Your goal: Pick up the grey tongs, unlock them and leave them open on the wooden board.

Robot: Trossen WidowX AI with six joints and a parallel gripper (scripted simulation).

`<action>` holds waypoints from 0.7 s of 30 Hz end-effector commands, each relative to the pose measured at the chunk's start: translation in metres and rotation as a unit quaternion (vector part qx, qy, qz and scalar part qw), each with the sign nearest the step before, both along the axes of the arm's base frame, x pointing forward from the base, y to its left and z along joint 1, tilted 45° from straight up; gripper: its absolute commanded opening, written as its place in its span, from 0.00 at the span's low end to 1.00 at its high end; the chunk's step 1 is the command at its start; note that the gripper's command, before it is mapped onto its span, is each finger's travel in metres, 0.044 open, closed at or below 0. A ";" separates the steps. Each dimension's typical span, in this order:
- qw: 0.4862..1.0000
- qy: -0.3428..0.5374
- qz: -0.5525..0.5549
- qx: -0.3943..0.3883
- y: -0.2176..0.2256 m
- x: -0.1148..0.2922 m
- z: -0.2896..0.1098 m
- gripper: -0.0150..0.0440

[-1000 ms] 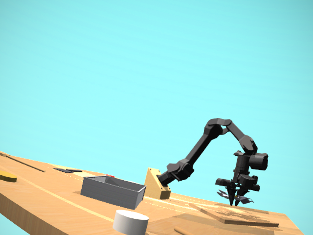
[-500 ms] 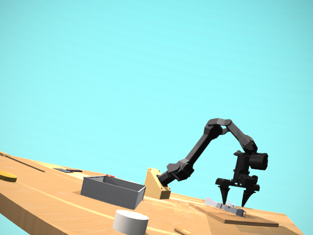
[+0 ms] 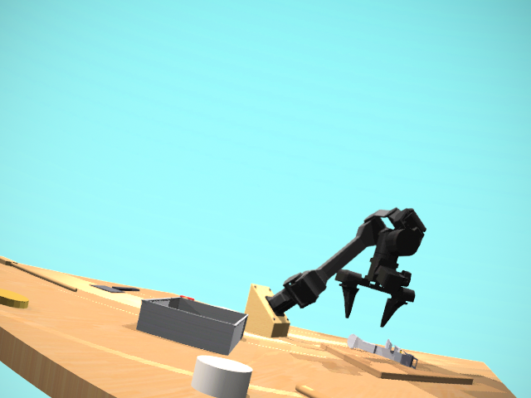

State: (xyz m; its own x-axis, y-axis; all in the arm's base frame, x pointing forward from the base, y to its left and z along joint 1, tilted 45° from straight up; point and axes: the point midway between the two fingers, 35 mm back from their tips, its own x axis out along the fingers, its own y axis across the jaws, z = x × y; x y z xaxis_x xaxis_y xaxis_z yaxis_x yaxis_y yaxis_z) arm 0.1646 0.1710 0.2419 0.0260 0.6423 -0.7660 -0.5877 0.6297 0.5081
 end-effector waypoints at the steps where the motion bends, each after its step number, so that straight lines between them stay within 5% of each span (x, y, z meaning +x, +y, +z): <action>1: 1.000 0.001 -0.007 0.013 -0.030 0.011 0.002 1.00; 21: 0.990 -0.083 -0.109 0.034 -0.099 0.014 0.036 1.00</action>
